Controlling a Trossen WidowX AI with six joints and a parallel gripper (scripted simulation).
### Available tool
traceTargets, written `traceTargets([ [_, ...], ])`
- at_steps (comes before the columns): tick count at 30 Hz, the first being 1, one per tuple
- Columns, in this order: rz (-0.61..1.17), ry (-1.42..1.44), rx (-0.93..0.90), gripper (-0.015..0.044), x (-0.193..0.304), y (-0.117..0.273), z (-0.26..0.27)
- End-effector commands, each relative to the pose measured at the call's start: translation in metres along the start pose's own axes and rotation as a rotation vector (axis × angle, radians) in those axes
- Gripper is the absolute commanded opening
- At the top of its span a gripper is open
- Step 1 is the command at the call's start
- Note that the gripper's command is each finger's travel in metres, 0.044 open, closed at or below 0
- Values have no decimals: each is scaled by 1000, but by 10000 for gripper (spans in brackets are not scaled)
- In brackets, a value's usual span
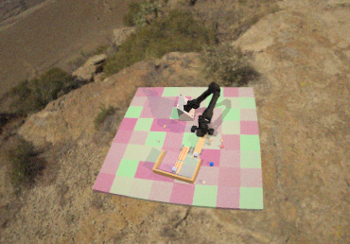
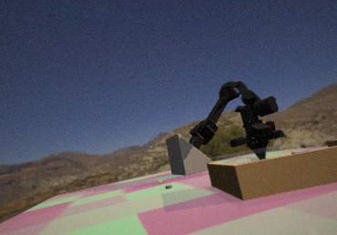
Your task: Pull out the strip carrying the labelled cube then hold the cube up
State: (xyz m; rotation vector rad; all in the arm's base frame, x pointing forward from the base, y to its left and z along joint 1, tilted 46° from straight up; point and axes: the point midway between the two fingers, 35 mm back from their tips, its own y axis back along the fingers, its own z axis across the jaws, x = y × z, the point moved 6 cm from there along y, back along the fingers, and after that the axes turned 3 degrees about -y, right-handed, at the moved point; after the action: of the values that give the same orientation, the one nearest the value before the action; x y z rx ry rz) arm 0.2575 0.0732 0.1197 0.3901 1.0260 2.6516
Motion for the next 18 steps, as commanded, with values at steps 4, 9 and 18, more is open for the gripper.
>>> traceTargets([
  [4, 31, -7, 9, 0, 7, -6, -2],
  [9, 31, -7, 9, 0, 7, -6, -2],
  [18, 1, 0, 1, 0, 0, 2, 0],
])
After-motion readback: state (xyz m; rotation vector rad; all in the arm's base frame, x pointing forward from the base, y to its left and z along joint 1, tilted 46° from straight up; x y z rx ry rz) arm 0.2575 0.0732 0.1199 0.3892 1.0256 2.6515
